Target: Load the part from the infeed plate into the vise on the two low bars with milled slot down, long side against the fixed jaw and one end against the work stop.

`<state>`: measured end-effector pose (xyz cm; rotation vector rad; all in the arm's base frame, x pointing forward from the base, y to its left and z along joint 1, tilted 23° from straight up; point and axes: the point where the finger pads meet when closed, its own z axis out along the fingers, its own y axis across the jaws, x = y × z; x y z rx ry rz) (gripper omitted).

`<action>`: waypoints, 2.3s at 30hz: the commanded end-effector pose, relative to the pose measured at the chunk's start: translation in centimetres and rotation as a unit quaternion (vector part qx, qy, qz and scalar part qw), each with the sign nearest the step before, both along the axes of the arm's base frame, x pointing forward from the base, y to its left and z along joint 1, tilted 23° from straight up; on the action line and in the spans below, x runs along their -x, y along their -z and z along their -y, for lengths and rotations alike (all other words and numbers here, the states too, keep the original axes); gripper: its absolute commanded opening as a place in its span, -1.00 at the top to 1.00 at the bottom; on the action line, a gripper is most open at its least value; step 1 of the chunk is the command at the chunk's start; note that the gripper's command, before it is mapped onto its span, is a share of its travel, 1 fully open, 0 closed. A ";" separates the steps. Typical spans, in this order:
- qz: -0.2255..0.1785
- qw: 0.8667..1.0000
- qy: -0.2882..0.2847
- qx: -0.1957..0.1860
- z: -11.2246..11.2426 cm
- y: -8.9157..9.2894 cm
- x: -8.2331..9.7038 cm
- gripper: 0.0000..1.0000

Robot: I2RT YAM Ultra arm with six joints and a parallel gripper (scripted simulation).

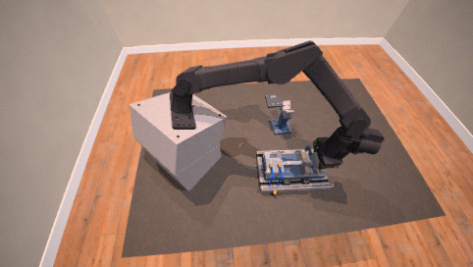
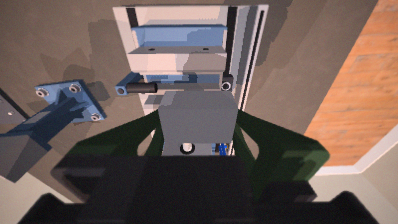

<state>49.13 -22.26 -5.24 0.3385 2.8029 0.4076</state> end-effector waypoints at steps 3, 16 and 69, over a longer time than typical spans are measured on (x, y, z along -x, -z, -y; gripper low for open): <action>0.018 1.000 0.006 0.014 1.1 -1.2 -0.9 1.00; 0.018 1.000 0.006 0.014 1.1 -1.2 -0.9 1.00; 0.012 1.000 0.003 0.011 0.9 -1.0 -0.7 1.00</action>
